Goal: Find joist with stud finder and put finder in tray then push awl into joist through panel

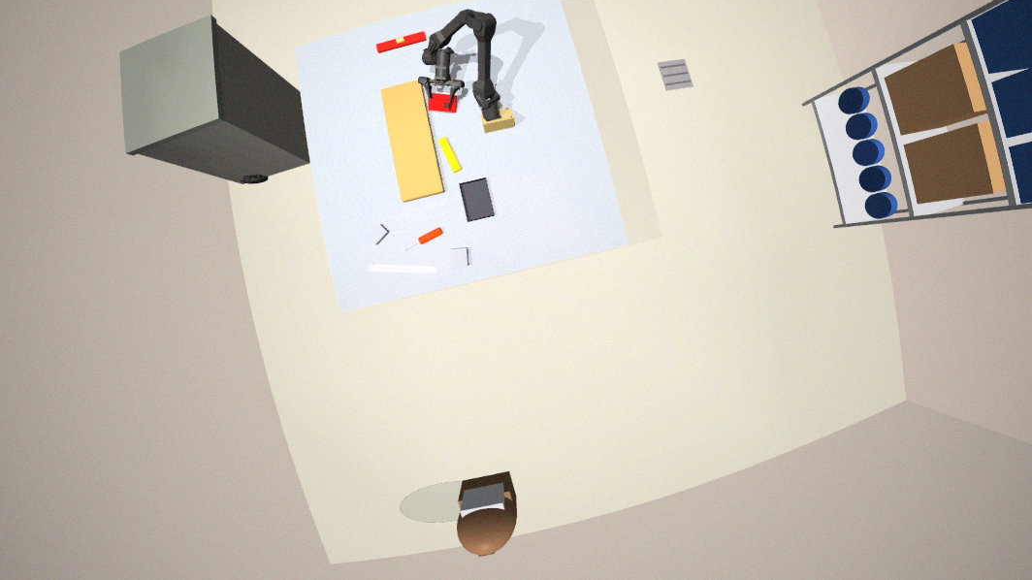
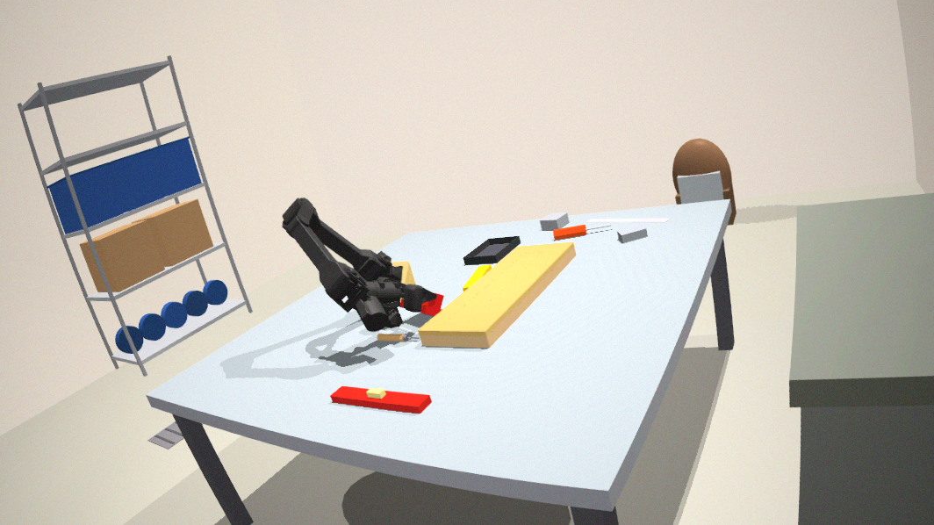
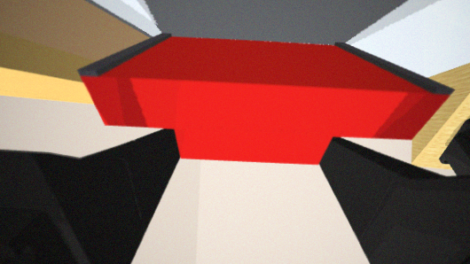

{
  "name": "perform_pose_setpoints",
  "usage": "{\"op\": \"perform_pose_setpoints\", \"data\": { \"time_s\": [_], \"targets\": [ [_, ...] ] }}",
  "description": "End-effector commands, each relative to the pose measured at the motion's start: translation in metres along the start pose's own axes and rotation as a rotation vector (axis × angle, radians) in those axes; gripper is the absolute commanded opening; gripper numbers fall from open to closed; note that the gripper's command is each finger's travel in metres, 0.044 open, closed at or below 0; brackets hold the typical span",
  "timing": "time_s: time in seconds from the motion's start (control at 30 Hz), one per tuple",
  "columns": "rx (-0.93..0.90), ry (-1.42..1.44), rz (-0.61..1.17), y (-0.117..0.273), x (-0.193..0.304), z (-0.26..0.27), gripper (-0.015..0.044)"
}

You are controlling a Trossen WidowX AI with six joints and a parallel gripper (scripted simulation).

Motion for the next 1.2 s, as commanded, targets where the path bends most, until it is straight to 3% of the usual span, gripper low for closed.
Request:
{"op": "perform_pose_setpoints", "data": {
  "time_s": [0.0, 1.0, 1.07, 1.17],
  "targets": [
    [-0.001, -0.007, -0.016, 0.0009, -0.0025, -0.0002, 0.0379],
    [0.000, -0.001, 0.000, 0.0001, -0.0001, 0.0000, 0.0379],
    [0.000, -0.001, 0.000, 0.0001, -0.0001, -0.0001, 0.0432],
    [0.000, -0.001, 0.000, 0.0001, -0.0001, -0.0001, 0.0440]
  ]
}}
Point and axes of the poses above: the point midway between the two fingers, 35 mm back from their tips, its own y axis back along the fingers, its own z axis across the jaws, x = y × z, the point moved 10 cm from there along y, back along the fingers, and after that the axes turned 2 degrees about -y, right-handed, at the moved point
